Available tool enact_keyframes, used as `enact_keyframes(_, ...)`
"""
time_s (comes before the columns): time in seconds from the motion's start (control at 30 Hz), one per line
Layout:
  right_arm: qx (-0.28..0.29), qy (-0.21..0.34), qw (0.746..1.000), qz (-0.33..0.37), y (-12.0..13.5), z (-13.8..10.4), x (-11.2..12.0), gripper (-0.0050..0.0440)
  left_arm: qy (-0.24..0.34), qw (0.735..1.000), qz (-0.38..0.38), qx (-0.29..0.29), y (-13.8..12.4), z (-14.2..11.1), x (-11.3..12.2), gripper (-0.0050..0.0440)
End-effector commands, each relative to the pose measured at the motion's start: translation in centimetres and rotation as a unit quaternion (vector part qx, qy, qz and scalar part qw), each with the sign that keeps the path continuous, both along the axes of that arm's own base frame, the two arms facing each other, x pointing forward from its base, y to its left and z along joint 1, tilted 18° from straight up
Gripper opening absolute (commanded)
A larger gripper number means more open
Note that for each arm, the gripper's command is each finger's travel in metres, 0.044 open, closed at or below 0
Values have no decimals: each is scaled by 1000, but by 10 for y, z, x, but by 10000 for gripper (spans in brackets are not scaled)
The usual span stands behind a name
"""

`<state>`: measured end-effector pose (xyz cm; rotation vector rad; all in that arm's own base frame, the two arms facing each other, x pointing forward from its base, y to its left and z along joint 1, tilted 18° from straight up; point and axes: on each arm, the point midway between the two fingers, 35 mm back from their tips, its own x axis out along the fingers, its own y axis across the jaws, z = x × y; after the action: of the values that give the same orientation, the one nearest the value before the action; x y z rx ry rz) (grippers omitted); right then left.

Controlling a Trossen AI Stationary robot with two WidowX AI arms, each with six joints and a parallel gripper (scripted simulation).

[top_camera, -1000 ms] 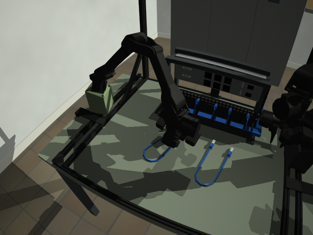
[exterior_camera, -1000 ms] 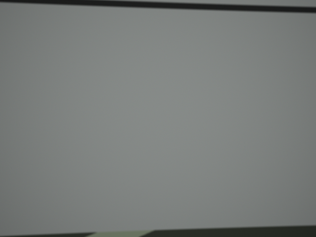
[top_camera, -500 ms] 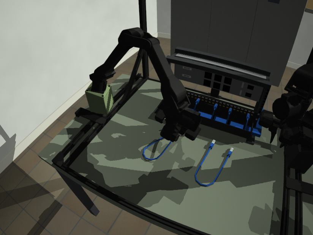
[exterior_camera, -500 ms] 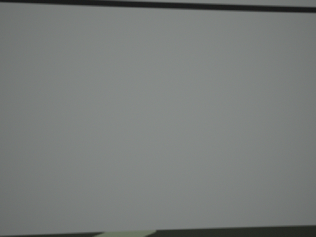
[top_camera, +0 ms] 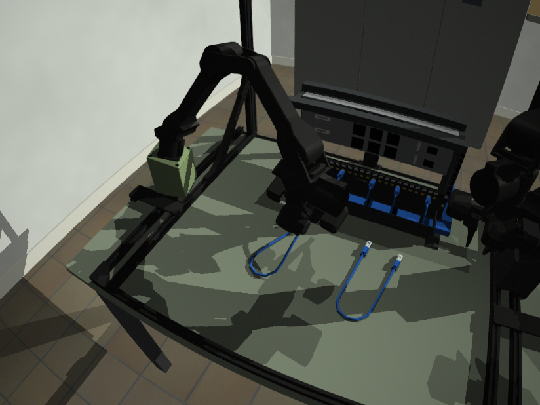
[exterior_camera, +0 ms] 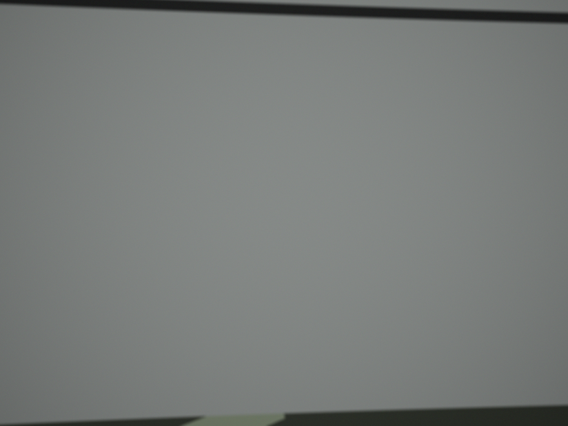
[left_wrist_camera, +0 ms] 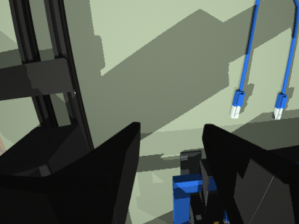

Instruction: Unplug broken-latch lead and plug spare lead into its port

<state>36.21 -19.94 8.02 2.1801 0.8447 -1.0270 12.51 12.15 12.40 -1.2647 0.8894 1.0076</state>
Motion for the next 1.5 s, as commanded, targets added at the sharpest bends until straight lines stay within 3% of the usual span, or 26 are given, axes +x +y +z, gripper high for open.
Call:
enact_keyframes(0.0, -10, -13, 1000, 0, -2, 26, -2, 54, 0, 1000, 0, 0, 0, 0, 0, 176)
enact_keyframes(0.43, -10, -13, 1000, 0, -2, 26, -2, 54, 0, 1000, 0, 0, 0, 0, 0, 176)
enact_keyframes(0.47, -21, -8, 999, 38, 57, 19, 8, 54, 0, 1000, 0, 0, 0, 0, 0, 176)
enact_keyframes(1.0, -21, -8, 999, 38, 57, 19, 8, 54, 0, 1000, 0, 0, 0, 0, 0, 176)
enact_keyframes(1.03, -34, -7, 996, 78, 115, 16, 19, 54, 0, 1000, 0, 0, 0, 0, 0, 176)
enact_keyframes(1.47, -34, -7, 996, 78, 115, 16, 19, 54, 0, 1000, 0, 0, 0, 0, 0, 176)
